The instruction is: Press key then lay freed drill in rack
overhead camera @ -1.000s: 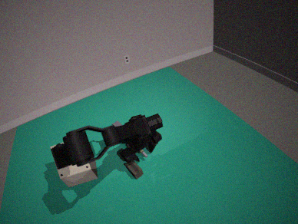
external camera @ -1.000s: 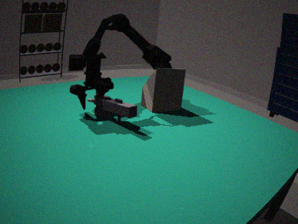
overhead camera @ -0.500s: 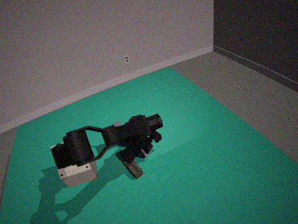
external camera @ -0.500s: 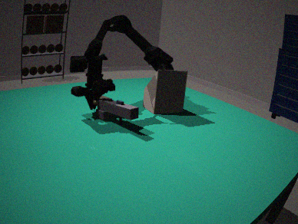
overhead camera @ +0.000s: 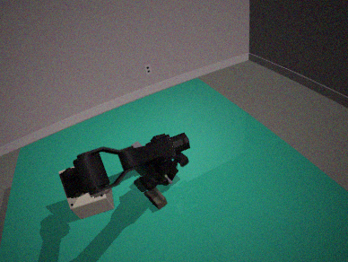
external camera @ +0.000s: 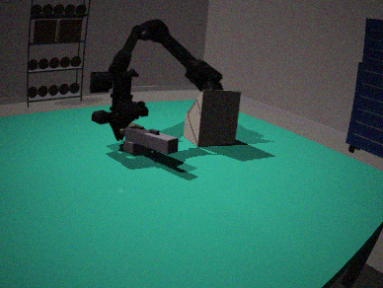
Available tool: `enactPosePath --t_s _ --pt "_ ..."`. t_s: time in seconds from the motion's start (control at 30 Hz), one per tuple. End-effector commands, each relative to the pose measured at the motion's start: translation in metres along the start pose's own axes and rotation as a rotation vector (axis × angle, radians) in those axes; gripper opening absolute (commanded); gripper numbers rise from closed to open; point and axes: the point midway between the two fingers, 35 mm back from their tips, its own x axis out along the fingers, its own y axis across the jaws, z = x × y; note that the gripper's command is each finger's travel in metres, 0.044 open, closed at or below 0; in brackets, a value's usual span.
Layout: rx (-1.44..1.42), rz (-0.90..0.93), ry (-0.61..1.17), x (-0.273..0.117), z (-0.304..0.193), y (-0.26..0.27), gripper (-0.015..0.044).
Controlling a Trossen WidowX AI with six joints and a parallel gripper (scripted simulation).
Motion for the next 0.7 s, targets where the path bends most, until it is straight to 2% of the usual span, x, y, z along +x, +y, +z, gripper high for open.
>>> enactPosePath --t_s 0.0,0.67 --pt "0.001 0.0 -0.001 -0.001 -0.002 0.0 0.0" --pt "0.002 0.0 0.0 0.0 -0.022 0.0 0.0"
